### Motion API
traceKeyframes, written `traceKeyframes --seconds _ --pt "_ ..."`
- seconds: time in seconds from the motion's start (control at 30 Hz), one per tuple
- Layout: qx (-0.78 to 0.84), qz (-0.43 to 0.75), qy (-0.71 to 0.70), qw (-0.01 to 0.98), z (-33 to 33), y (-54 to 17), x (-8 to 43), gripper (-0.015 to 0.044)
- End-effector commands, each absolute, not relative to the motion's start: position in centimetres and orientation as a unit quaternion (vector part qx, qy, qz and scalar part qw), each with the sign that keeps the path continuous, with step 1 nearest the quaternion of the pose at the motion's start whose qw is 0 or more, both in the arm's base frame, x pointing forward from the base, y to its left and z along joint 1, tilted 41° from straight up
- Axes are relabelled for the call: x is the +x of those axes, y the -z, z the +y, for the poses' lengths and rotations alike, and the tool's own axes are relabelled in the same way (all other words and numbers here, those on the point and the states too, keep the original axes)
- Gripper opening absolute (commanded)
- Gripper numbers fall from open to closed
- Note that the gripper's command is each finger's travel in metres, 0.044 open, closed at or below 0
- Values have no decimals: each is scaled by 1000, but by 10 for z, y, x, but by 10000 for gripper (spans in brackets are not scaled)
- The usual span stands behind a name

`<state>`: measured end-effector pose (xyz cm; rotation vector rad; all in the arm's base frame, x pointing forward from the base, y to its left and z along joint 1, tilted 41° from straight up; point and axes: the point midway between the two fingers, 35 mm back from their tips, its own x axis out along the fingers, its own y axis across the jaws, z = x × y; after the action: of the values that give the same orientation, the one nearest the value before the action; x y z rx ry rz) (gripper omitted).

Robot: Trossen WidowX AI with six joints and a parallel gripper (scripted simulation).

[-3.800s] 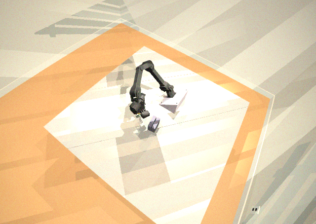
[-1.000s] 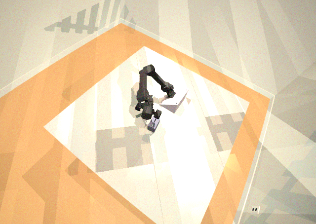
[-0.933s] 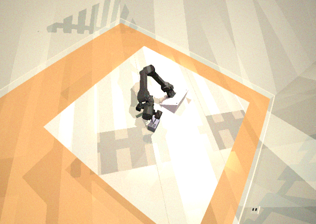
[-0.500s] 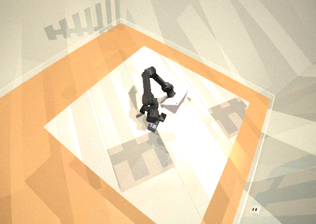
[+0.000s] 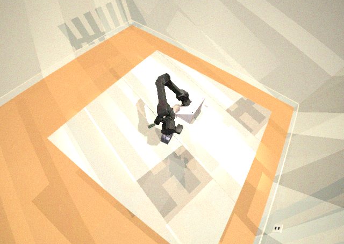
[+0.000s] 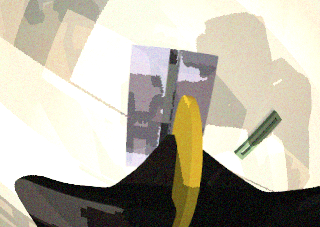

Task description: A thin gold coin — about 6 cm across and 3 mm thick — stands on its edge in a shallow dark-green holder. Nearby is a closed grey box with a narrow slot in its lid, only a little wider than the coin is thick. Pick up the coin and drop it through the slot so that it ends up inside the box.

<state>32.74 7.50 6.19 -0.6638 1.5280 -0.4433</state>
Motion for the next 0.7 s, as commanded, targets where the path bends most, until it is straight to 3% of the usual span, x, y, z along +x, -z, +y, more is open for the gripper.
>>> traceKeyframes --seconds 0.0,0.67 --pt "-294 673 194 650 75 -62 327 0" --pt "-291 672 198 651 78 -59 328 0"
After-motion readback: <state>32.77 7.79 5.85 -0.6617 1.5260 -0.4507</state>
